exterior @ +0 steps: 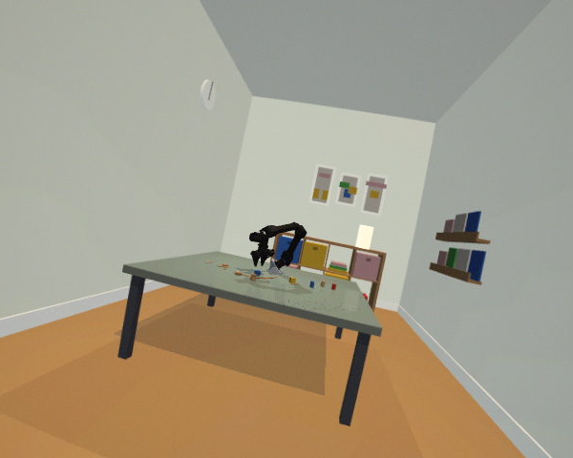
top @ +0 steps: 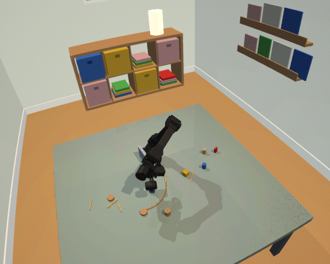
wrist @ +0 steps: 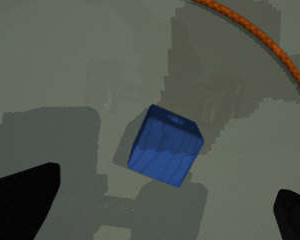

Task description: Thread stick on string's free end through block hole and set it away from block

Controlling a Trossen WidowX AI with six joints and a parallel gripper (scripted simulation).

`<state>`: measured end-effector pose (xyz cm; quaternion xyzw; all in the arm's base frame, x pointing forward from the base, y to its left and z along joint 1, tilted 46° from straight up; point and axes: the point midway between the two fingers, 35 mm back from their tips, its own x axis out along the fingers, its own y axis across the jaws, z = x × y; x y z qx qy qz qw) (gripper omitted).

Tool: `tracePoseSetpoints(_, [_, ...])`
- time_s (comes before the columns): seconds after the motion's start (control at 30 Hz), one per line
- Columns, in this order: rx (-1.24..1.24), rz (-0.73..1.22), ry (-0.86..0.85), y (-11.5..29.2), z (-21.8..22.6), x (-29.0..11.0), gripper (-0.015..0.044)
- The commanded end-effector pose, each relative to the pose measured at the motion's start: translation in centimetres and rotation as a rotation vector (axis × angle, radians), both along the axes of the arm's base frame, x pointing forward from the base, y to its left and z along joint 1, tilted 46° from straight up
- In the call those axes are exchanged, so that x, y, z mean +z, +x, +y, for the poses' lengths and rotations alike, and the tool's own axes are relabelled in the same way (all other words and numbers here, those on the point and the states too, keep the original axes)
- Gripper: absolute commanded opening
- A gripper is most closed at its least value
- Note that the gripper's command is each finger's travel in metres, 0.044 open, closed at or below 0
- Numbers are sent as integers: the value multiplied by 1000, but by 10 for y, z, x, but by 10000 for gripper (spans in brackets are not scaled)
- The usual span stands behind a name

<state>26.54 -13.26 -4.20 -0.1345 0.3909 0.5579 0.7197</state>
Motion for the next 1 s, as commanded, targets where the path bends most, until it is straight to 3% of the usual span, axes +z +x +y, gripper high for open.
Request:
tracePoseSetpoints(0.0, [0, -4, 8, 0, 1, 0, 440])
tracePoseSetpoints(0.03, [0, -4, 8, 0, 0, 0, 440])
tracePoseSetpoints(0.27, [1, -1, 1, 0, 0, 0, 256])
tracePoseSetpoints(0.57, [1, -1, 1, 0, 0, 0, 242])
tracePoseSetpoints(0.87, [1, -1, 1, 0, 0, 0, 6])
tracePoseSetpoints(0.97, [1, -1, 1, 0, 0, 0, 0])
